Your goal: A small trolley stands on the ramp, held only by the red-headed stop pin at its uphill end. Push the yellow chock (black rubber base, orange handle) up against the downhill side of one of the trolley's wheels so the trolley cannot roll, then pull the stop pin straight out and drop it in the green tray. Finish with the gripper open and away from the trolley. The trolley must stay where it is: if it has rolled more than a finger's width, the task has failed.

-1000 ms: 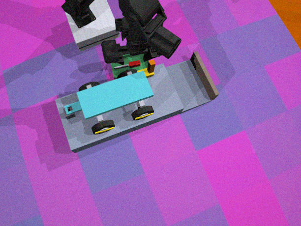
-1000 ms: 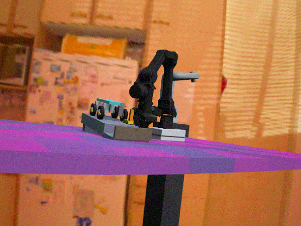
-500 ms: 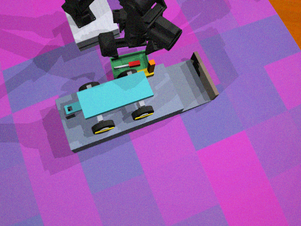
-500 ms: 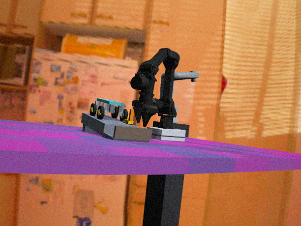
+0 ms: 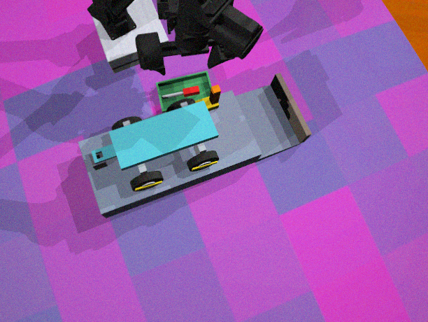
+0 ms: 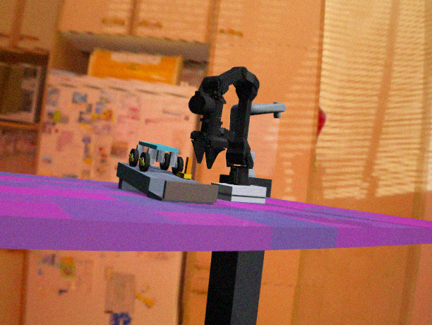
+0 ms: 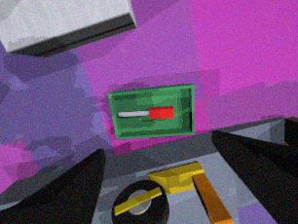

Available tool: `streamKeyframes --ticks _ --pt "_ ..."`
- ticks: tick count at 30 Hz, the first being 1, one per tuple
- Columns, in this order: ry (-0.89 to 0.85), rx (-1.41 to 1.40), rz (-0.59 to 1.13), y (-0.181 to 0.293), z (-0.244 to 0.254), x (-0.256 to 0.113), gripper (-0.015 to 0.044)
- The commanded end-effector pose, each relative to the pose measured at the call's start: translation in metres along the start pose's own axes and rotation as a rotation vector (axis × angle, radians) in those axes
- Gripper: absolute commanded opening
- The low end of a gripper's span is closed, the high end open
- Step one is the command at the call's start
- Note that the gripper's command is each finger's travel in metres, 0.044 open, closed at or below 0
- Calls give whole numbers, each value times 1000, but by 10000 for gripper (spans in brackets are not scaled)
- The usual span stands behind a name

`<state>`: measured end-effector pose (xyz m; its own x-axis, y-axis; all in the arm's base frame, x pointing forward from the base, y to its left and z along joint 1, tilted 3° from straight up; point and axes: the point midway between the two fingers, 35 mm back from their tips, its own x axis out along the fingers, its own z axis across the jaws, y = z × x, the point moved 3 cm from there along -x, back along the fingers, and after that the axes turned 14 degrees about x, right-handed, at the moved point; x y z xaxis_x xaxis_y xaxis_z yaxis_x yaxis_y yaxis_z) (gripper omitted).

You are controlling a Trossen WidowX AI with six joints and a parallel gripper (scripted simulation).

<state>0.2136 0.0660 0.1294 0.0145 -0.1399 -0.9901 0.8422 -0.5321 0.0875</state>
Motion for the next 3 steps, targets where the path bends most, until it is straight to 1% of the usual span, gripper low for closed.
streamKeyframes --ticks 1,3 --pt "3 5 4 1 1 -11 440" --pt "3 5 4 1 1 -11 440"
